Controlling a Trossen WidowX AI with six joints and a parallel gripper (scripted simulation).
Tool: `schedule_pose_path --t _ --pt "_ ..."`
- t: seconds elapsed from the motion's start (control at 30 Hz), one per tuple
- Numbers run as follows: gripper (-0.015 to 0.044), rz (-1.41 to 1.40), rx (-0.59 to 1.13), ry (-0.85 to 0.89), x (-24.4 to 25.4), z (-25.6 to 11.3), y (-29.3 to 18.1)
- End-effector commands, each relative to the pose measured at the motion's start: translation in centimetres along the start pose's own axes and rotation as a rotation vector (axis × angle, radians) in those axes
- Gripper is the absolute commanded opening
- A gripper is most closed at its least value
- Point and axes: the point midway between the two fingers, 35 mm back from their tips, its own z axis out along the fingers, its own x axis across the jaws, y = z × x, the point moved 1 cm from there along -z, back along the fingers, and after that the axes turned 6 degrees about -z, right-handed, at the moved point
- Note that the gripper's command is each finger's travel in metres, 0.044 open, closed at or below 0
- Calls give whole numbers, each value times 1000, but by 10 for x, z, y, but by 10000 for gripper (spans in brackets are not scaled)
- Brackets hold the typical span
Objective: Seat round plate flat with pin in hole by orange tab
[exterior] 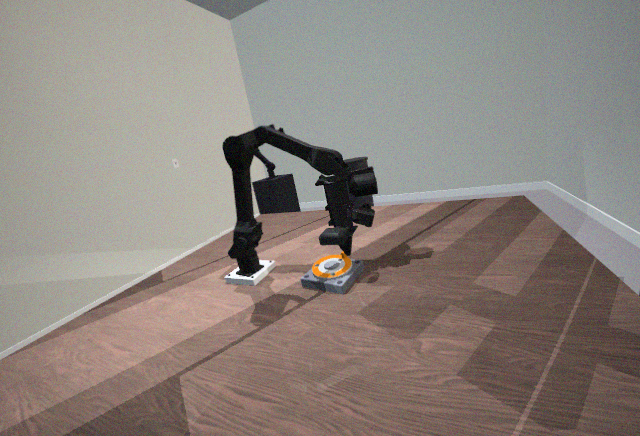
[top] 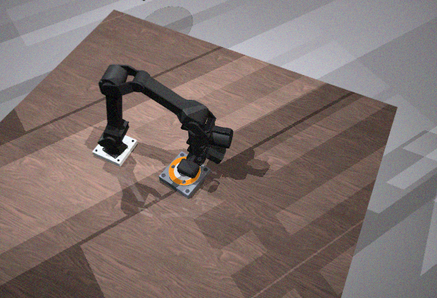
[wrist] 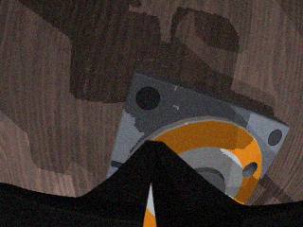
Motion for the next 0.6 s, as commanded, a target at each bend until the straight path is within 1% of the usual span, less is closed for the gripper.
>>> schedule_pose_path --t 0.0,0.57 --pt "0 4 13 3 5 1 -7" --pt "0 4 13 4 12 -2 -15"
